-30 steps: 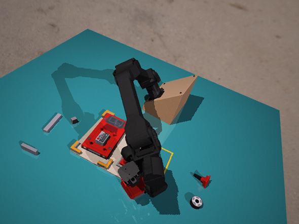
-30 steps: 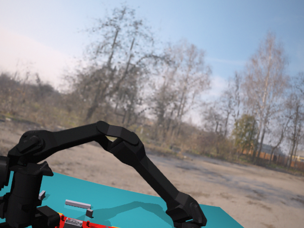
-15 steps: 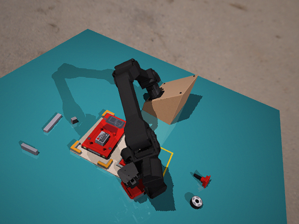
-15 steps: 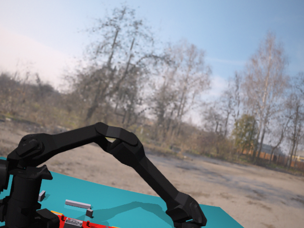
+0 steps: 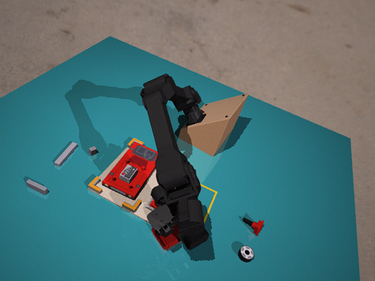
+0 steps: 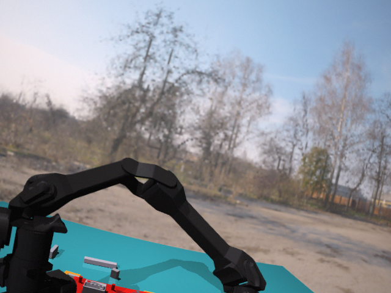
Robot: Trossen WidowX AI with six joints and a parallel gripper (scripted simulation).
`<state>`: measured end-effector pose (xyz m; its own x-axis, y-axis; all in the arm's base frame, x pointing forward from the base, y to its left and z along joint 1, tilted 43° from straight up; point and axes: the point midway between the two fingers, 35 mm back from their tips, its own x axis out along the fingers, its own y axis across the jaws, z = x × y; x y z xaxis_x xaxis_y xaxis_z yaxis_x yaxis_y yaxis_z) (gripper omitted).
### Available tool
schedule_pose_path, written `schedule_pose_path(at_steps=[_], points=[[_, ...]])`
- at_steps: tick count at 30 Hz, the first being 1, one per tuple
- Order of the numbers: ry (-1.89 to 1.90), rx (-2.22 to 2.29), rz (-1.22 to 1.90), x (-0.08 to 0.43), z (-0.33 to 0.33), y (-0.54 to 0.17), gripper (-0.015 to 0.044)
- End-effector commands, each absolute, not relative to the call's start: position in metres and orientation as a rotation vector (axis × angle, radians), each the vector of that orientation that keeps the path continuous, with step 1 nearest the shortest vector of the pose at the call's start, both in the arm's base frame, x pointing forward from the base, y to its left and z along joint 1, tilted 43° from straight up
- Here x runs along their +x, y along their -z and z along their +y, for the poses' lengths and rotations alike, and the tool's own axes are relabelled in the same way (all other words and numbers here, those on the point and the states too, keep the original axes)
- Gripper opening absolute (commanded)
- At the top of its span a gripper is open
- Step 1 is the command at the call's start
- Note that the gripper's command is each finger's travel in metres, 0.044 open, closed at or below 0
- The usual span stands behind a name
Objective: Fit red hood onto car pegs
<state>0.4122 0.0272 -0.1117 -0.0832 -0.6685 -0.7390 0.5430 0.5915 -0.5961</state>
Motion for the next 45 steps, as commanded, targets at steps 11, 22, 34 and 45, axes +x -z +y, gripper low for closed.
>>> schedule_pose_path(at_steps=[11, 22, 34, 45], points=[[1.009, -0.121, 1.313, 0.412, 0.03, 0.109, 0.0117], [1.009, -0.121, 1.313, 0.415, 0.047, 0.09, 0.0], [1.008, -0.12, 1.314, 0.418, 0.072, 0.063, 0.0], [1.007, -0.119, 1.315, 0.42, 0.09, 0.043, 0.0]])
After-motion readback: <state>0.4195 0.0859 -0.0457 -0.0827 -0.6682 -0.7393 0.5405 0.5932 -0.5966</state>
